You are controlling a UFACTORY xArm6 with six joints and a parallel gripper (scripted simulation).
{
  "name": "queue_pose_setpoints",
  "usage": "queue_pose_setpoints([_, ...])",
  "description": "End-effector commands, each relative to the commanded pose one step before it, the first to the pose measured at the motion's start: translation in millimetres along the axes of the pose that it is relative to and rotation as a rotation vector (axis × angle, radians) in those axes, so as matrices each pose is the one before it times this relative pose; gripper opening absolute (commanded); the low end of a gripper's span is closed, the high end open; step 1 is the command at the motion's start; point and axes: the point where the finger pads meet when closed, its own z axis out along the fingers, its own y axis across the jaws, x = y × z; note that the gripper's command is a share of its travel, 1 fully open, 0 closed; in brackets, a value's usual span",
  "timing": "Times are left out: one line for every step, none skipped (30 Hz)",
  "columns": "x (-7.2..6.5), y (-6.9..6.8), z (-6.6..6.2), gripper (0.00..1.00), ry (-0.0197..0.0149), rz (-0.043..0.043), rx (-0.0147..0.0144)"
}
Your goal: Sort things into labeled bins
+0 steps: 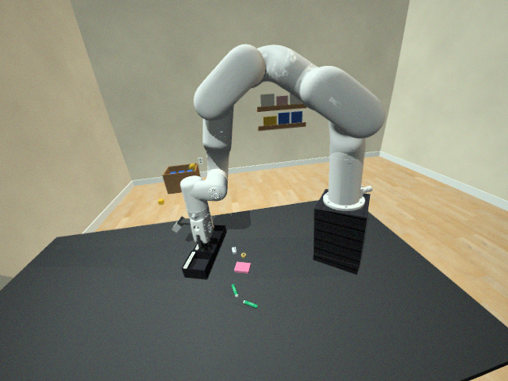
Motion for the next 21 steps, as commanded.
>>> queue_pose_setpoints([1.85, -0.03, -1.32, 0.07, 0.00393, 0.00003, 0.00011])
queue_pose_setpoints([0.00, 0.00, 0.00, 0.07, 0.00000, 0.00000, 0.00000])
queue_pose_setpoints([0.00, 0.00, 0.00, 0.07, 0.00000, 0.00000, 0.00000])
queue_pose_setpoints([0.00, 0.00, 0.00, 0.07, 0.00000, 0.00000, 0.00000])
queue_pose_setpoints([0.00, 0.00, 0.00, 0.07, 0.00000, 0.00000, 0.00000])
queue_pose_setpoints([0.00, 0.00, 0.00, 0.07, 0.00000, 0.00000, 0.00000])
queue_pose_setpoints([0.00, 0.00, 0.00, 0.07, 0.00000, 0.00000, 0.00000])
queue_pose_setpoints([0.00, 0.00, 0.00, 0.07, 0.00000, 0.00000, 0.00000])
queue_pose_setpoints([0.00, 0.00, 0.00, 0.07, 0.00000, 0.00000, 0.00000])
queue_pose_setpoints([-0.02, -0.01, -1.23, 0.07, -0.00007, 0.00000, -0.00004])
queue_pose_setpoints([-0.01, 0.01, -1.38, 0.07, 0.00000, 0.00000, 0.00002])
queue_pose_setpoints([0.00, 0.00, -1.33, 0.07, 0.00000, 0.00000, 0.00000])
queue_pose_setpoints([0.00, 0.00, -1.33, 0.07, 0.00000, 0.00000, 0.00000])
queue_pose_setpoints([0.00, 0.00, -1.33, 0.07, 0.00000, 0.00000, 0.00000])
queue_pose_setpoints([0.00, 0.00, -1.33, 0.07, 0.00000, 0.00000, 0.00000])
queue_pose_setpoints([0.00, 0.00, -1.33, 0.07, 0.00000, 0.00000, 0.00000])
queue_pose_setpoints([0.00, 0.00, -1.33, 0.07, 0.00000, 0.00000, 0.00000])
queue_pose_setpoints([0.00, 0.00, -1.33, 0.07, 0.00000, 0.00000, 0.00000])
queue_pose_setpoints([0.00, 0.00, 0.00, 0.07, 0.00000, 0.00000, 0.00000])
queue_pose_setpoints([0.00, 0.00, 0.00, 0.07, 0.00000, 0.00000, 0.00000])
queue_pose_setpoints([0.00, 0.00, -1.34, 0.07, 0.00000, 0.00000, 0.00001])
